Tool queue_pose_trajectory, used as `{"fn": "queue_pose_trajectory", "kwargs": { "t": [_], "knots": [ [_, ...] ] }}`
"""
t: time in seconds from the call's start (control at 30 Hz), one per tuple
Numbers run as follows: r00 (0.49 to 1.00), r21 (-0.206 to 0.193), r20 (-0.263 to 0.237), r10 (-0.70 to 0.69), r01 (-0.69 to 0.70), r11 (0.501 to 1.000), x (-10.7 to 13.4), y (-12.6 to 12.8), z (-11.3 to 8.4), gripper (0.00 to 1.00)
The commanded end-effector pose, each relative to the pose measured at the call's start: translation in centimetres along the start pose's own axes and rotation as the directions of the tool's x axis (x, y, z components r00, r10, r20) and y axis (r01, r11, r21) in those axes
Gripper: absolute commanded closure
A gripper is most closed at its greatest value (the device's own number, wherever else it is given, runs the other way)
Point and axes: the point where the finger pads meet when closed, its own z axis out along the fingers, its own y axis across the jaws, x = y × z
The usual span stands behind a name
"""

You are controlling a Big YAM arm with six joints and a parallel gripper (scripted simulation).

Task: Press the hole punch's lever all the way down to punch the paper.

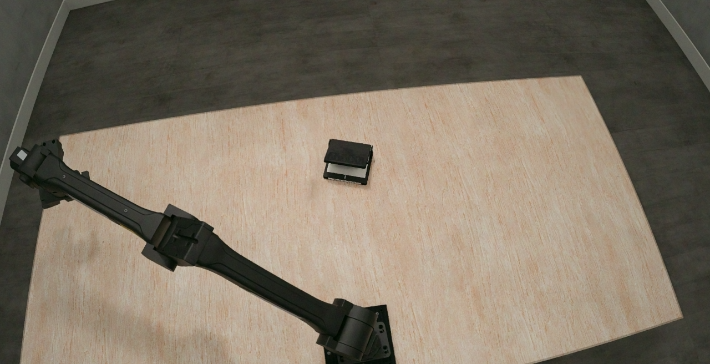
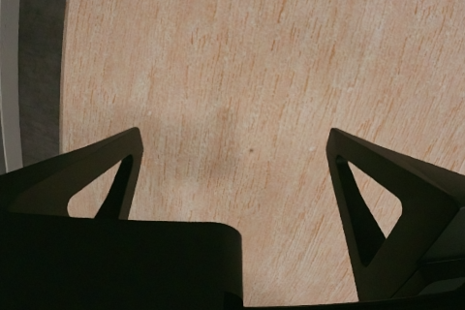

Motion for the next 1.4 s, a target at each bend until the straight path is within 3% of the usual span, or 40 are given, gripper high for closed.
{"fn": "queue_pose_trajectory", "kwargs": {
  "t": [0.0, 0.53, 0.57, 0.7, 1.03, 1.1, 1.17, 1.37],
  "knots": [
    [1.0, -0.012, 0.012, 0.002, -0.002, 1.0, -0.4, 0.3, -1.0, 0.0],
    [1.0, -0.012, 0.012, 0.002, -0.002, 1.0, -0.4, 0.3, -1.0, 0.0],
    [1.0, -0.033, 0.031, 0.005, -0.004, 0.999, -1.0, 0.7, -2.0, 0.0],
    [0.999, -0.026, 0.031, 0.012, -0.011, 1.0, -2.0, -0.6, -2.4, 0.0],
    [0.998, 0.012, 0.026, 0.059, -0.059, 0.998, -6.7, -8.6, -3.5, 0.0],
    [0.998, 0.012, 0.026, 0.059, -0.059, 0.998, -6.7, -8.6, -3.5, 0.0],
    [0.996, 0.036, 0.02, 0.086, -0.086, 0.996, -8.6, -13.2, -4.0, 0.0],
    [0.991, 0.075, 0.007, 0.135, -0.135, 0.988, -11.0, -21.5, -5.1, 0.0]
  ]
}}
